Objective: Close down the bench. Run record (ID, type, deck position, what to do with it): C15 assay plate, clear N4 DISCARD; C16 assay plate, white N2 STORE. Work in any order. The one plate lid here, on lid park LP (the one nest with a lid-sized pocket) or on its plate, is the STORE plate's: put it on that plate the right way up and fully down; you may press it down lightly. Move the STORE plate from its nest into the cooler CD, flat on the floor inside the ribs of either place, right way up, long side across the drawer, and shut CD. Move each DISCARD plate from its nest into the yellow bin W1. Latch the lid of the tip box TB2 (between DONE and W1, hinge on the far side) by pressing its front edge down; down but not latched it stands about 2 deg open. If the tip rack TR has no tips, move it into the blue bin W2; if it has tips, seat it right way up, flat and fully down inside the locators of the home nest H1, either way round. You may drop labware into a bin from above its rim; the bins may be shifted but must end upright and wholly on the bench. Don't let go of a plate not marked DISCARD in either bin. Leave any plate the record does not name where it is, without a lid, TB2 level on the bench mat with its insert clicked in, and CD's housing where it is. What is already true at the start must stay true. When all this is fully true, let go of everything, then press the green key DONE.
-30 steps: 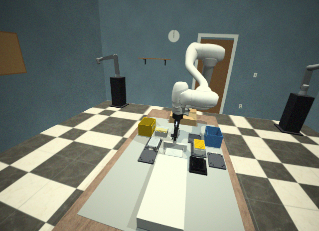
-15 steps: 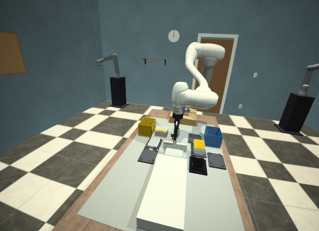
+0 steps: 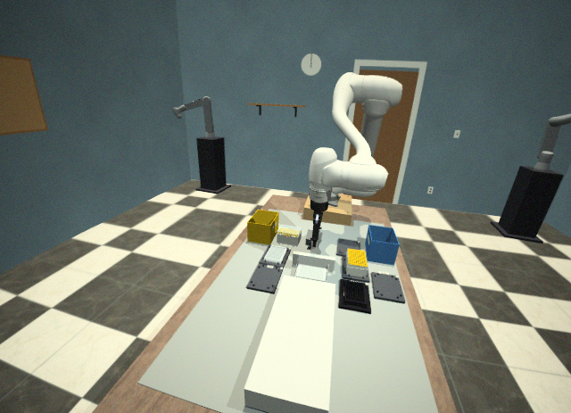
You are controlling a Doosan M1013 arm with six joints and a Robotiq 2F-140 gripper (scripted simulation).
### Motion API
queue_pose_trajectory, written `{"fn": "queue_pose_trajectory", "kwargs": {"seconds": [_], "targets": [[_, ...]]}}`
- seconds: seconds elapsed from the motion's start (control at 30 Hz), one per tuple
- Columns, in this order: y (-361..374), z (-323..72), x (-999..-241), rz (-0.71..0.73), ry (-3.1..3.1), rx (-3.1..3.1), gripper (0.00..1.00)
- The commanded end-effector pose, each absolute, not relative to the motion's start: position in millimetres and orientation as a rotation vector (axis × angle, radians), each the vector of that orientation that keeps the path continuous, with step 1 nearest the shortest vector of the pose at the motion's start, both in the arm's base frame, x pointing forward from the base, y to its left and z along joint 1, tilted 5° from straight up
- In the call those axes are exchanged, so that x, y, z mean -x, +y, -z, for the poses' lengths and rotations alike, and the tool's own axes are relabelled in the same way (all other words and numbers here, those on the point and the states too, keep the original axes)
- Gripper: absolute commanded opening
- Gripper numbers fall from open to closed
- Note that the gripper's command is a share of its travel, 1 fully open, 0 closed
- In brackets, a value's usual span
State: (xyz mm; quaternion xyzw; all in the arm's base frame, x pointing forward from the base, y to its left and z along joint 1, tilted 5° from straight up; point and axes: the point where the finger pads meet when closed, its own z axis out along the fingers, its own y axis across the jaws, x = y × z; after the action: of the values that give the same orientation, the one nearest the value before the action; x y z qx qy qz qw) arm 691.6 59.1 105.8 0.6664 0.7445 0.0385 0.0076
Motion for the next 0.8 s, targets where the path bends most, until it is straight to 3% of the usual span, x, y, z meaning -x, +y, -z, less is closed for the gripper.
{"fn": "queue_pose_trajectory", "kwargs": {"seconds": [0.0, 0.17, 0.2, 0.77], "targets": [[58, -102, -678, -0.121, 2.328, -2.083, 0.57], [56, -95, -659, -0.121, 2.328, -2.083, 0.55], [56, -94, -655, -0.121, 2.328, -2.083, 0.0], [51, -79, -608, -0.121, 2.328, -2.083, 0.0]]}}
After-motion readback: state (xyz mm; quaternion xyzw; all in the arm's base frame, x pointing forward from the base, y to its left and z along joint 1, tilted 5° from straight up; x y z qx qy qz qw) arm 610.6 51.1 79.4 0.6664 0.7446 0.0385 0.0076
